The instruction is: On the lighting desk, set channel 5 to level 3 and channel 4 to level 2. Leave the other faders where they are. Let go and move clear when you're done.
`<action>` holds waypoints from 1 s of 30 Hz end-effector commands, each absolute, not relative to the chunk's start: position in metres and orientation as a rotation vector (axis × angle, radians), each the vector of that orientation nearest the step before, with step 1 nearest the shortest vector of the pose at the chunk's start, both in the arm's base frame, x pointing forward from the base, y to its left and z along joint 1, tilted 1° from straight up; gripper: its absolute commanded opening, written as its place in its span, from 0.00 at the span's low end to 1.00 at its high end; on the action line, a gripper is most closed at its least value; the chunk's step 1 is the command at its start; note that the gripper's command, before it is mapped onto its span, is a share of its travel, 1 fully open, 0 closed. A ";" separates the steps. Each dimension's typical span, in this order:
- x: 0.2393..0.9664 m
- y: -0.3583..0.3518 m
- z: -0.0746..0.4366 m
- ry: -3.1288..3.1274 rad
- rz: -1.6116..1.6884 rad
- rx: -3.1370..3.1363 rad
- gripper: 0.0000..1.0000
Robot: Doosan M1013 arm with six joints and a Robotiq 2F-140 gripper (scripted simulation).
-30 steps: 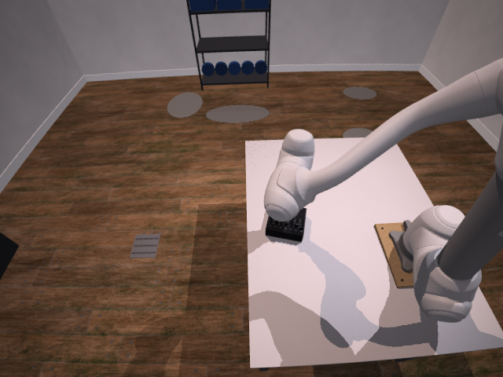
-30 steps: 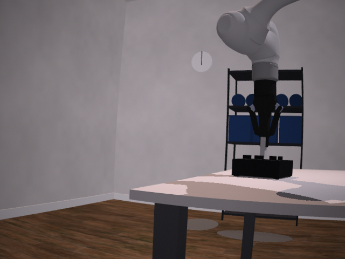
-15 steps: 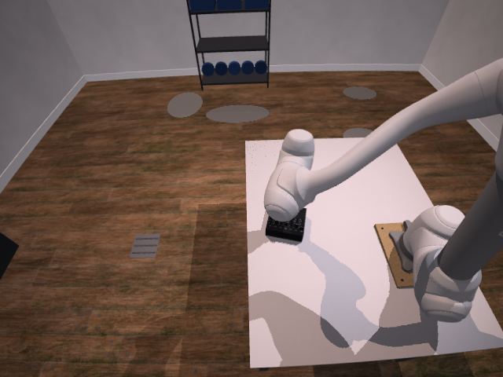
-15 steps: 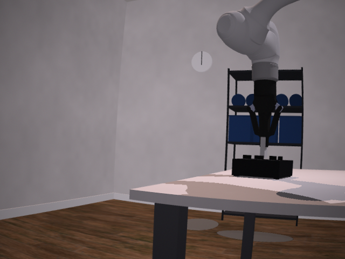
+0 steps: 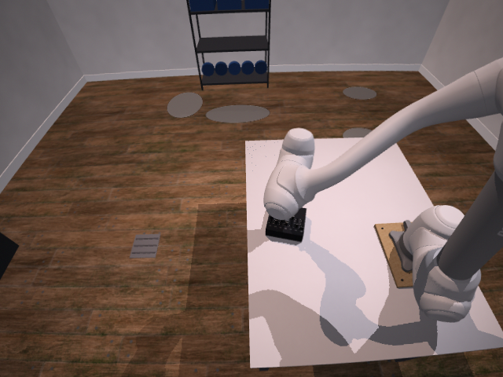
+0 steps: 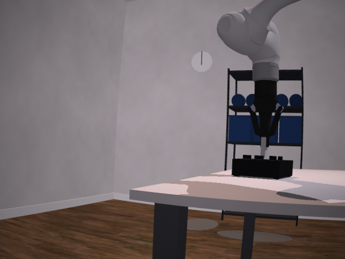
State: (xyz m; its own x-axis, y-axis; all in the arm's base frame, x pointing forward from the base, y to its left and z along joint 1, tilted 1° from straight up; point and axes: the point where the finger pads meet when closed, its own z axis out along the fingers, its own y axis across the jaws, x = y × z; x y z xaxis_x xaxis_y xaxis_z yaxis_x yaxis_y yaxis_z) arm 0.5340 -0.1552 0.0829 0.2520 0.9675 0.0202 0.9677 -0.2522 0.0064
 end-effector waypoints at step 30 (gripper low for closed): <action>0.533 -0.157 0.123 -1.917 -0.032 -2.480 0.10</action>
